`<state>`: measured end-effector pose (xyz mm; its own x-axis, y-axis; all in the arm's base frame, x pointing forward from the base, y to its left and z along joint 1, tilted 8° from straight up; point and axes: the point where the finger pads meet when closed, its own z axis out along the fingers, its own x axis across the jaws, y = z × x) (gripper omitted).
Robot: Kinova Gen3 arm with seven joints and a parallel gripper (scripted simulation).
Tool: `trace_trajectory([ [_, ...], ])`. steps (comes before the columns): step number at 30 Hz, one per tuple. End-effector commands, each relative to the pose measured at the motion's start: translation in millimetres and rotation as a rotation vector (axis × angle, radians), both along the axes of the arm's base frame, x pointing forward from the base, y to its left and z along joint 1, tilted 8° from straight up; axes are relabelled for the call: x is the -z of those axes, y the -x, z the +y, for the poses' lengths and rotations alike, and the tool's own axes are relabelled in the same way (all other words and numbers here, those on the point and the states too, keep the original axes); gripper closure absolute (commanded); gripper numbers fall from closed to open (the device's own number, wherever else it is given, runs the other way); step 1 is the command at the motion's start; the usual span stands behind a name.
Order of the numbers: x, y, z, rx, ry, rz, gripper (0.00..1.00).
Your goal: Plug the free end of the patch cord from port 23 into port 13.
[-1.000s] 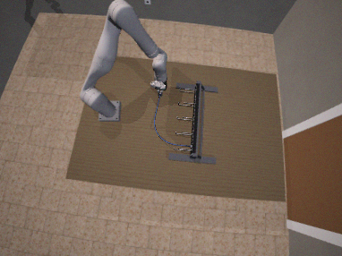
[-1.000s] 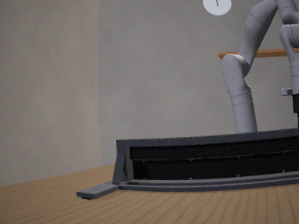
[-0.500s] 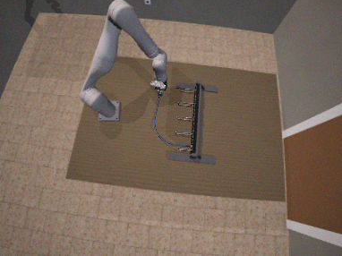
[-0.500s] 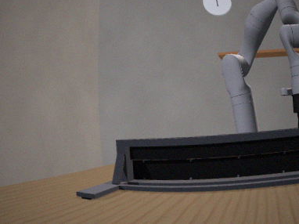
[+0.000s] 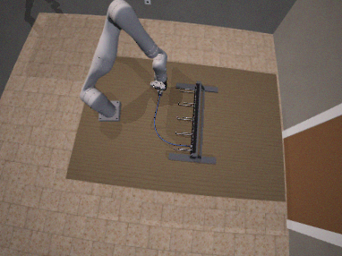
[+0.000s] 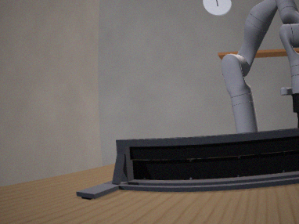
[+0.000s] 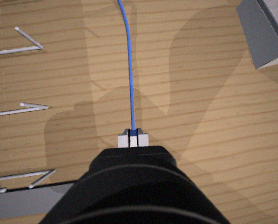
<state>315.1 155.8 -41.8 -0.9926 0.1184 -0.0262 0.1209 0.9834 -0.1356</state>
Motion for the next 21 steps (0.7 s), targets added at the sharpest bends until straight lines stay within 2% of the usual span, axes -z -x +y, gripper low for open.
trace_trajectory([
  [1,-2.3,-0.6,1.3,-0.001,-0.002,-0.002,1.0],
  [9,-8.5,-0.6,2.2,-0.001,-0.002,-0.002,1.0],
  [21,-28.5,-0.3,4.9,-0.001,-0.002,-0.002,1.0],
])
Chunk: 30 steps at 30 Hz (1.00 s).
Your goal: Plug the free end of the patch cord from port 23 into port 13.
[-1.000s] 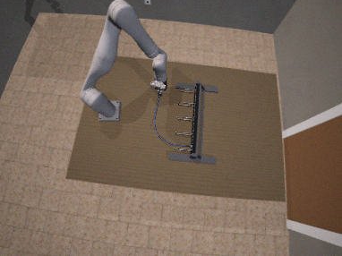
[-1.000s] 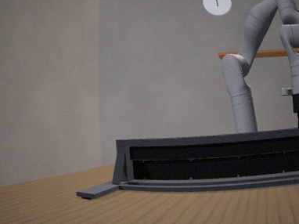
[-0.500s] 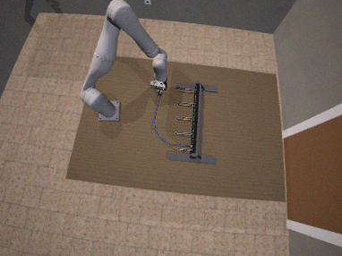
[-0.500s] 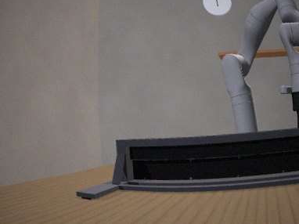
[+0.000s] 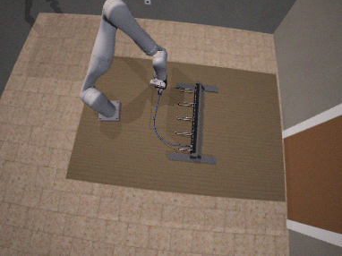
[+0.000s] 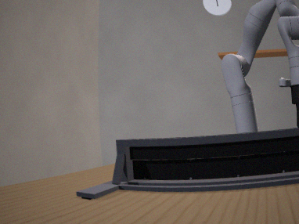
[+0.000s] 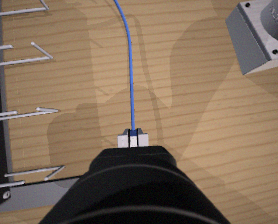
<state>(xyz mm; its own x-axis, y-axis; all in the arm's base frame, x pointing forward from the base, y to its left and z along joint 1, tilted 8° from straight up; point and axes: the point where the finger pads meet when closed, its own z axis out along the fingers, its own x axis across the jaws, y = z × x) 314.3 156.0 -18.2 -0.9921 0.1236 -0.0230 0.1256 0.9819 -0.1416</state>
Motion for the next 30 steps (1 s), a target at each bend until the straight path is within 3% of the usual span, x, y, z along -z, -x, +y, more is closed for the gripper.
trace_trajectory([
  [1,-6.8,-1.1,5.1,-0.007,-0.008,-0.006,1.0],
  [18,-29.5,-0.9,8.2,-0.007,-0.008,-0.006,1.0],
  [30,-34.6,-0.8,8.9,-0.007,-0.008,-0.006,1.0],
])
